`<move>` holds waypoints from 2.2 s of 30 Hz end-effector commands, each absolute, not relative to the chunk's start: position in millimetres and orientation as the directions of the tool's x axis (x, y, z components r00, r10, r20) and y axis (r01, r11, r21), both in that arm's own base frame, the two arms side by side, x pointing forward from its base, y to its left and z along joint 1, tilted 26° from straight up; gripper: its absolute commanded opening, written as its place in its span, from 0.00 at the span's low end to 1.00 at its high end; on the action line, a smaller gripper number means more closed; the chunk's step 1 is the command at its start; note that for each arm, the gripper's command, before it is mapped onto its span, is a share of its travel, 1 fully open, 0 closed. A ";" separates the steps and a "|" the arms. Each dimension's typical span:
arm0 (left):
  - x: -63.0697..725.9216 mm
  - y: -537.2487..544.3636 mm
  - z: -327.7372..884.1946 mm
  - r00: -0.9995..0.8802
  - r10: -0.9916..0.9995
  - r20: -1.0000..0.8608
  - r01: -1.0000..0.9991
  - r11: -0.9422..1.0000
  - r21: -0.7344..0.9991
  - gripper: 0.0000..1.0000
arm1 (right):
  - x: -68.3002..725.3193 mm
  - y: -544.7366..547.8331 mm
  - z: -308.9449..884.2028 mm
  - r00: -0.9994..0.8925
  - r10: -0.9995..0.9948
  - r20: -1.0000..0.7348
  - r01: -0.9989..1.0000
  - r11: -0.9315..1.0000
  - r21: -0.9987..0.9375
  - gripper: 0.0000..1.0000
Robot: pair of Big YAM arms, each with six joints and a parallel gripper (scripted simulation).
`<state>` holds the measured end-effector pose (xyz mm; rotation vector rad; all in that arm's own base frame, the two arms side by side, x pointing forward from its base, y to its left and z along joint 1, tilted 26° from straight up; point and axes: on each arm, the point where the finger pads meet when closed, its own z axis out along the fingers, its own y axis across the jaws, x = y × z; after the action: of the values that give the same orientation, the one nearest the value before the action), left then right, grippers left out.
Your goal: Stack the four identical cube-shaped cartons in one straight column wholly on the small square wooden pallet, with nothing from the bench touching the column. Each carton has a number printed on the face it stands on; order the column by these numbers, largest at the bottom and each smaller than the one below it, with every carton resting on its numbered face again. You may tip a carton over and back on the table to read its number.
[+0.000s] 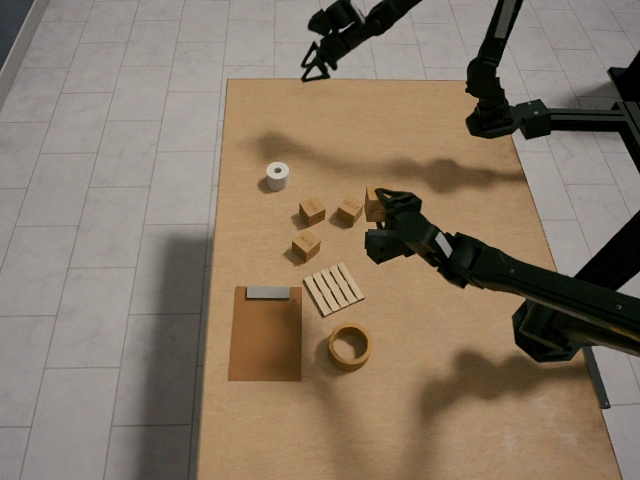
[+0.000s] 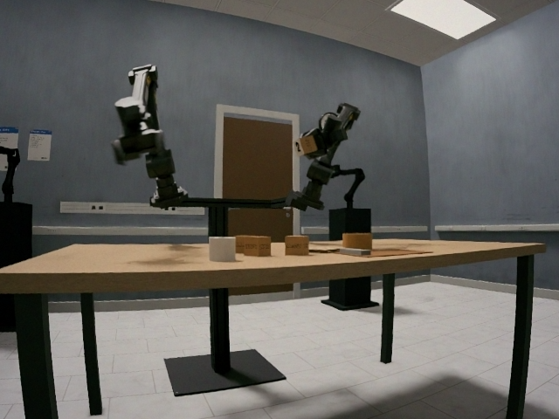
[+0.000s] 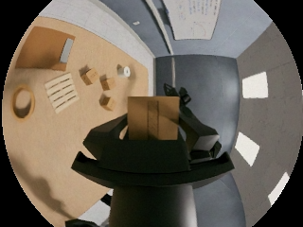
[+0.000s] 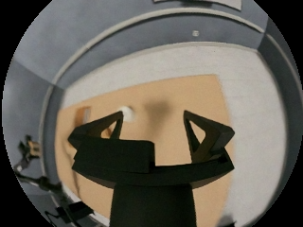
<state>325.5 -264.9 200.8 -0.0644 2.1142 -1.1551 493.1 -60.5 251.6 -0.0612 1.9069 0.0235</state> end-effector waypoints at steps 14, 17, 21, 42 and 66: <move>327.3 -266.4 206.1 -0.738 -0.362 -0.570 0.289 0.594 -0.751 0.50 | 521.9 160.0 198.8 -0.398 0.493 -0.774 -0.350 0.698 0.625 1.00; 327.3 -266.4 206.1 -0.738 -0.362 -0.570 0.289 0.594 -0.751 0.50 | 511.7 205.5 193.5 -0.461 0.534 -0.709 -0.402 0.586 0.704 1.00; 327.3 -266.4 206.1 -0.738 -0.362 -0.570 0.289 0.594 -0.751 0.50 | 486.2 258.8 179.6 -0.569 0.559 -0.602 -0.425 0.427 0.798 1.00; 327.3 -266.4 206.1 -0.738 -0.362 -0.570 0.289 0.594 -0.751 0.50 | 346.3 404.7 137.6 -0.901 0.326 -0.285 -0.322 -0.063 0.945 1.00; 327.3 -266.4 206.1 -0.738 -0.362 -0.570 0.289 0.594 -0.751 0.50 | 346.2 404.6 146.1 -0.898 0.329 -0.294 -0.334 -0.073 0.940 1.00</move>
<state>325.5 -264.9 200.8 -0.0645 2.1143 -1.1550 342.0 406.7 133.0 0.0005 1.8132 2.0071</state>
